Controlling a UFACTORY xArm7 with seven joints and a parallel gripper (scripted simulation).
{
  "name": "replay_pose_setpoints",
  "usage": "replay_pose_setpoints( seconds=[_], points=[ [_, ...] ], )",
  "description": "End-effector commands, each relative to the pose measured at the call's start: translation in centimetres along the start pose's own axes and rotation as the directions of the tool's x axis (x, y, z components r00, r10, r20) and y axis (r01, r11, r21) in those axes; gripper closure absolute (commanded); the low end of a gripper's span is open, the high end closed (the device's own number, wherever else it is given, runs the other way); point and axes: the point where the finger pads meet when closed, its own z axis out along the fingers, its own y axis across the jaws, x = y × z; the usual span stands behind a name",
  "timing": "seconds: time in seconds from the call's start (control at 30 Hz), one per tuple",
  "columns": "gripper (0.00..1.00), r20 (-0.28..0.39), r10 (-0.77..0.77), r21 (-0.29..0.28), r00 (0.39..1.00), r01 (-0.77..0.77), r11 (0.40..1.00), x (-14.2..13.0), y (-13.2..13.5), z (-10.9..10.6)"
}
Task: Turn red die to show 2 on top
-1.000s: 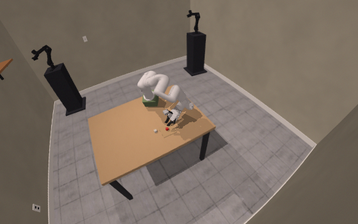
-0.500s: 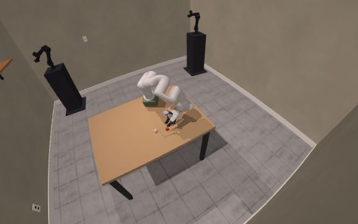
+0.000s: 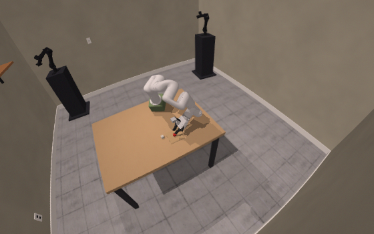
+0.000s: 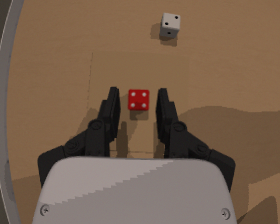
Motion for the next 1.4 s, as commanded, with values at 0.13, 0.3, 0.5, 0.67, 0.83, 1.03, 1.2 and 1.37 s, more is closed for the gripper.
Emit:
replay_pose_setpoints(
  seconds=[0.13,0.3,0.5,0.67,0.83,1.03,1.2,1.37],
  points=[
    [0.58,0.002,0.002,0.002,1.000,-0.002,1.000,-0.7,-0.1,0.6],
    [0.58,0.002,0.002,0.002,1.000,-0.002,1.000,-1.3,-0.1,1.2],
    [0.58,0.002,0.002,0.002,1.000,-0.002,1.000,-2.0,-0.1,1.9],
    [0.58,0.002,0.002,0.002,1.000,-0.002,1.000,-2.2,-0.1,2.1],
    [0.58,0.002,0.002,0.002,1.000,-0.002,1.000,-2.5,-0.1,2.4],
    [0.58,0.002,0.002,0.002,1.000,-0.002,1.000,-2.7,-0.1,2.6],
    [0.58,0.002,0.002,0.002,1.000,-0.002,1.000,-2.7,-0.1,2.6],
    [0.58,0.002,0.002,0.002,1.000,-0.002,1.000,-2.7,-0.1,2.6]
  ],
)
